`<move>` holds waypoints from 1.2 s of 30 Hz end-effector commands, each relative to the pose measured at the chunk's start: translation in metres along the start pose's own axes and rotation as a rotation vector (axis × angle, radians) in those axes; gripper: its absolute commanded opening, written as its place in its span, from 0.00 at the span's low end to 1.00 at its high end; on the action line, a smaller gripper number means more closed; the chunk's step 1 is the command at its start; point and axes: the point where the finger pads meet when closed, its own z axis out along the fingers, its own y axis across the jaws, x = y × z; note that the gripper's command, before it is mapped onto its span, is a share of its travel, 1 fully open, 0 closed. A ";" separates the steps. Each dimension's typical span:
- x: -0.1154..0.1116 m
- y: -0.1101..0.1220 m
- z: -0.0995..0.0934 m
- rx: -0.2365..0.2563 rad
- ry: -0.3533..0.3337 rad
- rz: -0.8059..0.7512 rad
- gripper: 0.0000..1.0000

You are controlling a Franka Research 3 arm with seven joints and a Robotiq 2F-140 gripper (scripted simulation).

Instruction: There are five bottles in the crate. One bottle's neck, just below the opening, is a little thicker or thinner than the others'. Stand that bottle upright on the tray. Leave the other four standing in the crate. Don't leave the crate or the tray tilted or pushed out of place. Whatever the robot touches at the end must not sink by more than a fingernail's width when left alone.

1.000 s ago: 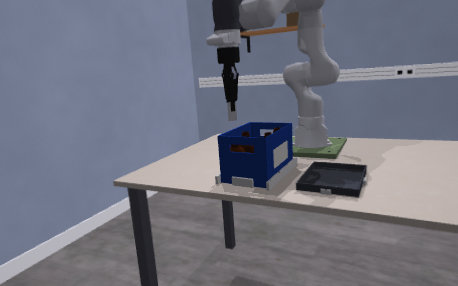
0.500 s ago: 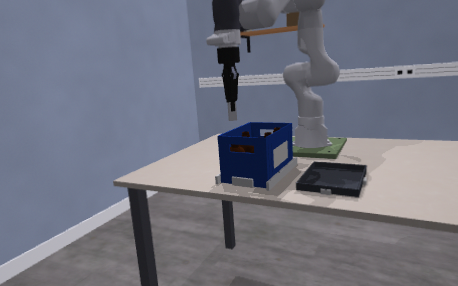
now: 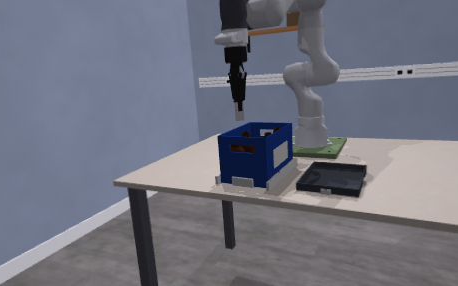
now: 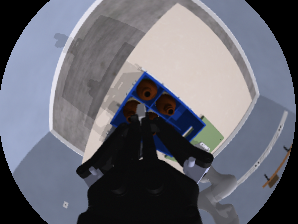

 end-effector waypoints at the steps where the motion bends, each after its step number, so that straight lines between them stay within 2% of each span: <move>1: -0.029 -0.030 -0.001 -0.001 0.003 0.024 0.10; 4: -0.049 -0.046 -0.001 -0.002 0.003 0.024 0.10; 8: -0.050 -0.047 -0.001 -0.002 0.003 0.024 0.10; 9: -0.050 -0.047 -0.001 -0.002 0.003 0.024 0.44; 36: -0.050 -0.047 -0.001 -0.002 0.003 0.024 0.44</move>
